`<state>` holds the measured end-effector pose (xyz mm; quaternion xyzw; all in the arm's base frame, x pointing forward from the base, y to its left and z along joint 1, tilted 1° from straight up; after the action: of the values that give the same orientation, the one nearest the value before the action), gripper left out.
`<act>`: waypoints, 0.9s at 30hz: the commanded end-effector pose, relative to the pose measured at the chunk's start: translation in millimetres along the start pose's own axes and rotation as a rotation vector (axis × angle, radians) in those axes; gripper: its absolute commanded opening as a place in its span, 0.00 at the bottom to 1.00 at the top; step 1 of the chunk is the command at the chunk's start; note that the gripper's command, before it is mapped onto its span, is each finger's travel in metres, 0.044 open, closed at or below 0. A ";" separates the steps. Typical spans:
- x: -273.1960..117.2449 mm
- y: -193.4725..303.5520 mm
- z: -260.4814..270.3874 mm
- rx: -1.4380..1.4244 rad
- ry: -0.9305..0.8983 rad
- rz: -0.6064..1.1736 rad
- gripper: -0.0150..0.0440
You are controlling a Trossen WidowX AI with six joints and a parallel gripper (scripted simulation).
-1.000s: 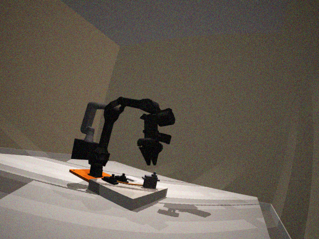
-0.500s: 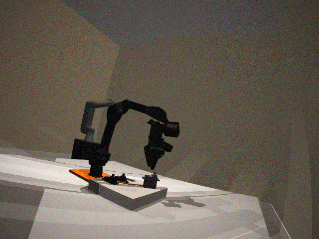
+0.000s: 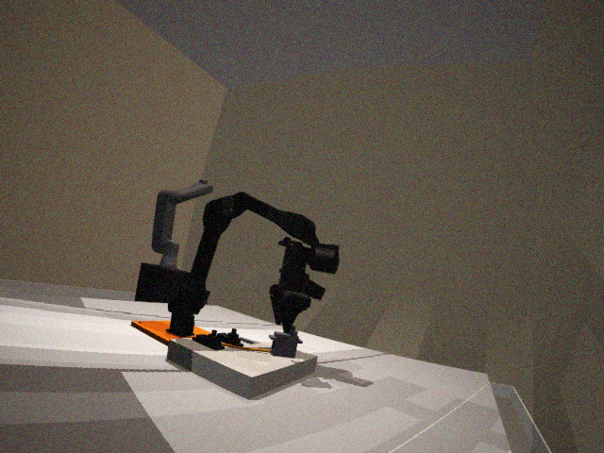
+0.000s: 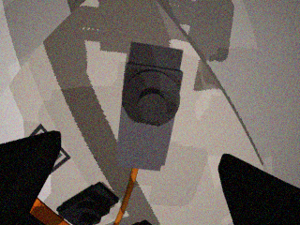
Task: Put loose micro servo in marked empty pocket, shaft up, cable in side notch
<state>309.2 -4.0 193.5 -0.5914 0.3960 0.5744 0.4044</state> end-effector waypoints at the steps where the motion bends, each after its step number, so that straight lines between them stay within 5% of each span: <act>1: 3.7 0.5 -0.1 -0.006 0.005 0.000 1.00; 15: 22.2 0.6 -0.2 -0.006 0.005 0.000 1.00; 27: 22.2 0.6 -0.2 -0.006 0.005 0.000 0.47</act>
<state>309.4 -4.0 171.8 -0.5922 0.3956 0.5737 0.4046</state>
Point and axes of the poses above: the point midway between the two fingers, 35 mm back from their tips, its own x axis out along the fingers, its own z axis across the jaws, y = z × x, the point moved 5 cm from there along -x, back along the fingers, and after that the axes turned 14 degrees about x, right-handed, at the moved point
